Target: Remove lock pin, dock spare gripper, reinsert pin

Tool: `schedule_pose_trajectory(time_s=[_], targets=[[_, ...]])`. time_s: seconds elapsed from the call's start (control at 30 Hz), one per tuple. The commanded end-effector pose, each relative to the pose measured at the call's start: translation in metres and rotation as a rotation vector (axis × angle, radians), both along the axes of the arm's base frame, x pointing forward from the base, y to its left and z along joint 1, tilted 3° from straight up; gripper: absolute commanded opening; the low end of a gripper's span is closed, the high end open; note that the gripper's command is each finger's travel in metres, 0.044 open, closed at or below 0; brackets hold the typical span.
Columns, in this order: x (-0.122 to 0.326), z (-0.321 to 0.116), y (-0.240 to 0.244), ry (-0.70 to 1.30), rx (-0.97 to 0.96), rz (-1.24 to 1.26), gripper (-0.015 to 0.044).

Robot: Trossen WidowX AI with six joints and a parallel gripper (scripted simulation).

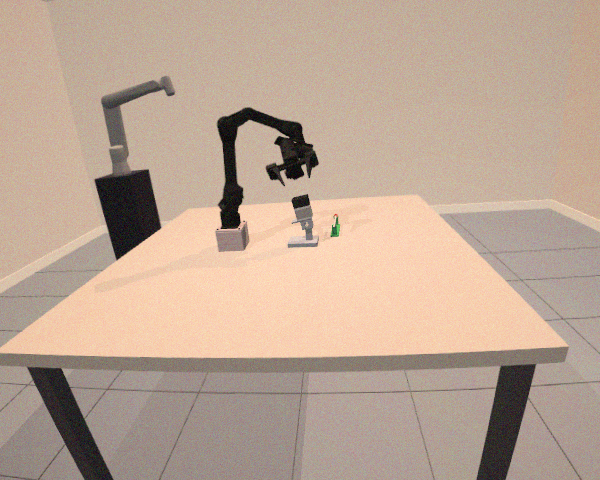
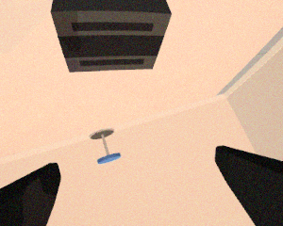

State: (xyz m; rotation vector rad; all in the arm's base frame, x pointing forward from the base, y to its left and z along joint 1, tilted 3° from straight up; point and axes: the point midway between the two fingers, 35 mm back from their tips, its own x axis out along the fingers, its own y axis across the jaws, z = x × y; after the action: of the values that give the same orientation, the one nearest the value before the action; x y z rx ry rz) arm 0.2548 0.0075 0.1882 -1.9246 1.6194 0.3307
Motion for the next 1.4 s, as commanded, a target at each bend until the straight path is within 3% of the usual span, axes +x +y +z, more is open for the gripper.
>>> schedule_pose_trajectory(time_s=[0.0, 0.13, 0.47, 0.57, 0.87, 1.1, 1.37], targets=[[0.0, 0.0, 0.0, 0.0, 0.0, 0.0, 0.044], [0.0, 0.0, 0.0, 0.0, 0.0, 0.0, 0.044], [-0.029, -0.001, 0.111, -0.099, 0.218, 0.227, 0.018], [-0.045, -0.001, 0.137, -0.108, 0.279, 0.282, 0.018], [-0.038, -0.005, 0.142, -0.089, 0.303, 0.254, 0.018], [0.037, -0.037, 0.15, 0.055, 0.472, 0.058, 0.018], [0.126, -0.076, 0.121, 0.196, 0.651, -0.029, 0.018]])
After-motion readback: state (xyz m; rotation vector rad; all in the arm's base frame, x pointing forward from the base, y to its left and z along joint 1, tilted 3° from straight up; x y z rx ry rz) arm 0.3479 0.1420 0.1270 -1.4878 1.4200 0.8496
